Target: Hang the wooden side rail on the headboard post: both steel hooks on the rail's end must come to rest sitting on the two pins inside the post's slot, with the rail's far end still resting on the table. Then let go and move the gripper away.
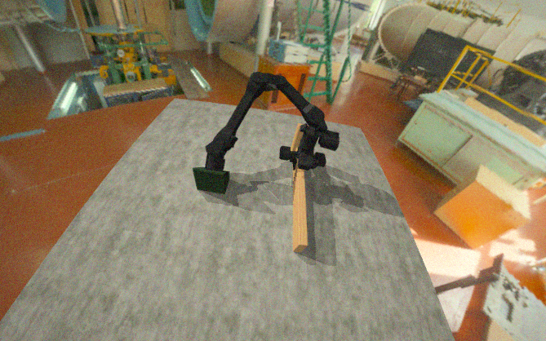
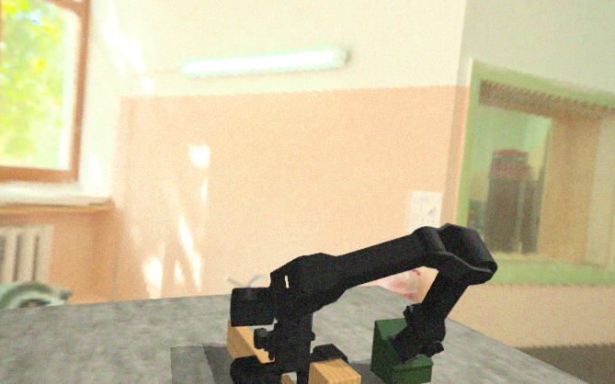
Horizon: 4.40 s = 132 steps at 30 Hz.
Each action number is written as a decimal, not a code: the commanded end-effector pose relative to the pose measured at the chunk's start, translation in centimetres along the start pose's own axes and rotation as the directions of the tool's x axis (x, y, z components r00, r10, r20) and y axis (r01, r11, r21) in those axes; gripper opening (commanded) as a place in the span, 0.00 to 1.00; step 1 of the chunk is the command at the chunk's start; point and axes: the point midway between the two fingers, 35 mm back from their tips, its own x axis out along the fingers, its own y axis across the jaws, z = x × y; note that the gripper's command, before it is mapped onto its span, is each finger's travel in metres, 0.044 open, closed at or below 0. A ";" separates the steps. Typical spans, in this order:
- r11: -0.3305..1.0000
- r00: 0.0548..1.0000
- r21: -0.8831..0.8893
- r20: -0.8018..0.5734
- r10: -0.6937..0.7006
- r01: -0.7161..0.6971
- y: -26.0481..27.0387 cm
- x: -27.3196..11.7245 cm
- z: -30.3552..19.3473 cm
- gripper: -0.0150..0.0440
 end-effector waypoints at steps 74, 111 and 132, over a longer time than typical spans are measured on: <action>1.000 1.000 0.001 -0.001 0.015 -0.015 0.2 0.0 -0.8 0.25; 1.000 1.000 0.001 -0.001 0.015 -0.015 0.2 0.6 -0.8 0.25; 1.000 1.000 0.001 -0.002 0.015 -0.015 0.2 0.9 -0.8 0.25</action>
